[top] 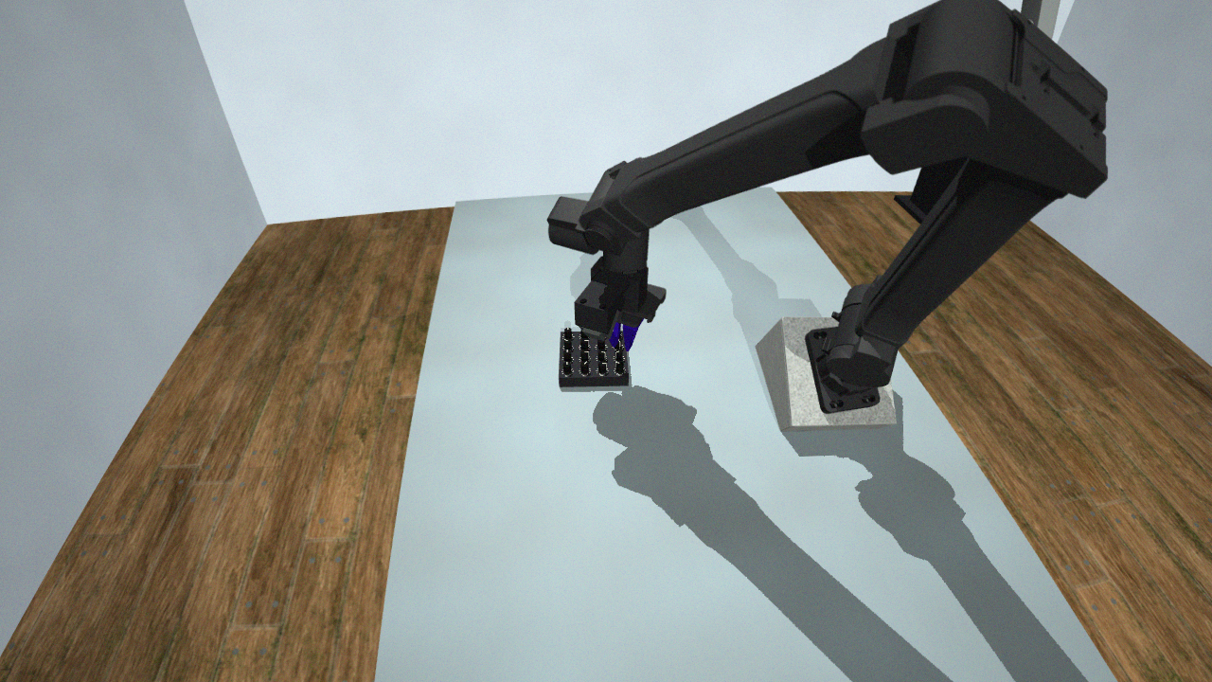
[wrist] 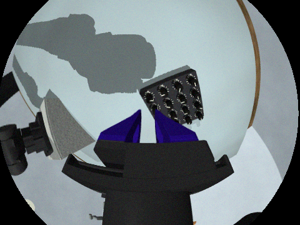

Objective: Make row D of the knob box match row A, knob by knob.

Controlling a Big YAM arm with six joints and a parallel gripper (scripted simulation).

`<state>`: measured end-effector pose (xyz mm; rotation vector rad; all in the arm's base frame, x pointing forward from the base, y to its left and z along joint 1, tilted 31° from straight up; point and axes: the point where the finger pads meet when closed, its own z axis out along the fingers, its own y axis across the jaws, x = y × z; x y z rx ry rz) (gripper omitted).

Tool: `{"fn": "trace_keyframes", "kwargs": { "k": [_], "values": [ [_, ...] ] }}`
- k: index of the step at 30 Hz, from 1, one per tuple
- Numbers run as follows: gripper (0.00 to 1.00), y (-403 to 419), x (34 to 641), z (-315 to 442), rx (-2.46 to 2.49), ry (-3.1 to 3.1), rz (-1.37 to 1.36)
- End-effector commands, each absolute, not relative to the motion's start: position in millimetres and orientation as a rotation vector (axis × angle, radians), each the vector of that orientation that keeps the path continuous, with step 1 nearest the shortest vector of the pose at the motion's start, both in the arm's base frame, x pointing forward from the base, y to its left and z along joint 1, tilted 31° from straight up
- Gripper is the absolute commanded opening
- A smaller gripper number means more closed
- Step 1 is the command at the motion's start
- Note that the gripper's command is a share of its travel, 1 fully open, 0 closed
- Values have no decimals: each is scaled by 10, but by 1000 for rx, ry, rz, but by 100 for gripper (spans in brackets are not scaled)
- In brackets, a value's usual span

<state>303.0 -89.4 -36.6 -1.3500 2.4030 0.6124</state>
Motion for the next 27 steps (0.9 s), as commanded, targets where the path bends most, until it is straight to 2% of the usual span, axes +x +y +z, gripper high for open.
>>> {"fn": "trace_keyframes", "kwargs": {
  "k": [1,27],
  "values": [
    [20,-1068,3212,-213,-1158,2513,573],
    [20,-1063,3144,-164,-240,2895,748]
  ]
}}
